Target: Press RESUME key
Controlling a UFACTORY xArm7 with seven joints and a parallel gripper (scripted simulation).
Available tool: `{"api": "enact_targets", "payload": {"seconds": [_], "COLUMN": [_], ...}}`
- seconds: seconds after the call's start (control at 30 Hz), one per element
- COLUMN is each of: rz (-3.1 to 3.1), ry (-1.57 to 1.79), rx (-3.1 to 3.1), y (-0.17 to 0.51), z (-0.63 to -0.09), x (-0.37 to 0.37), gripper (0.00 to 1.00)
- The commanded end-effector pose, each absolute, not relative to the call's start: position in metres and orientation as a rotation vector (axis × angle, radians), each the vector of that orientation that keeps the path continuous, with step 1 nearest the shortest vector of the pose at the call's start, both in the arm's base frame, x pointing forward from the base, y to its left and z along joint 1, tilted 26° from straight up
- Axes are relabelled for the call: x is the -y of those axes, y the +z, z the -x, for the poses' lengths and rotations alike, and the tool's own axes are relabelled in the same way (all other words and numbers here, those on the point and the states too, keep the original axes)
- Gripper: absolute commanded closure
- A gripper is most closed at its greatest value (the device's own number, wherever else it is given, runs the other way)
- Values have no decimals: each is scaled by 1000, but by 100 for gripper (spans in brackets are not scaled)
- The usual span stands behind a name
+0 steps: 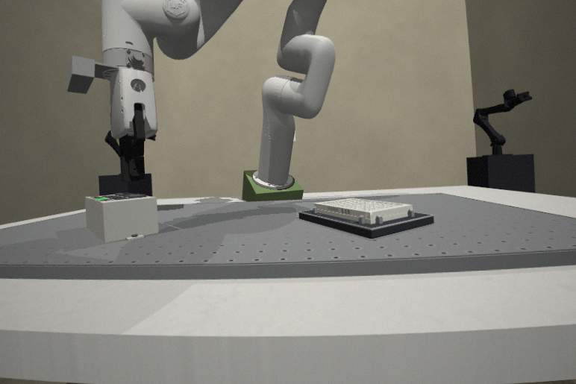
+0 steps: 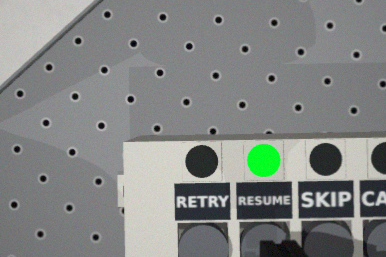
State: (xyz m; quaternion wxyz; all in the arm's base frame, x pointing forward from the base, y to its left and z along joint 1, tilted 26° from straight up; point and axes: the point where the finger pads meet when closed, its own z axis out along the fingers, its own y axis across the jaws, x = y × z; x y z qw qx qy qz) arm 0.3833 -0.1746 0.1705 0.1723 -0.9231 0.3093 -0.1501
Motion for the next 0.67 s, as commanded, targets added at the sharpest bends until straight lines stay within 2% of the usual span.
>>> {"api": "enact_targets", "payload": {"seconds": [0.0, 0.63], "rz": [2619, 2619], "ry": [-430, -430], "rx": [-879, -879], "y": [178, 194], "z": [-381, -374], "x": [177, 181], "gripper": [100, 100]}}
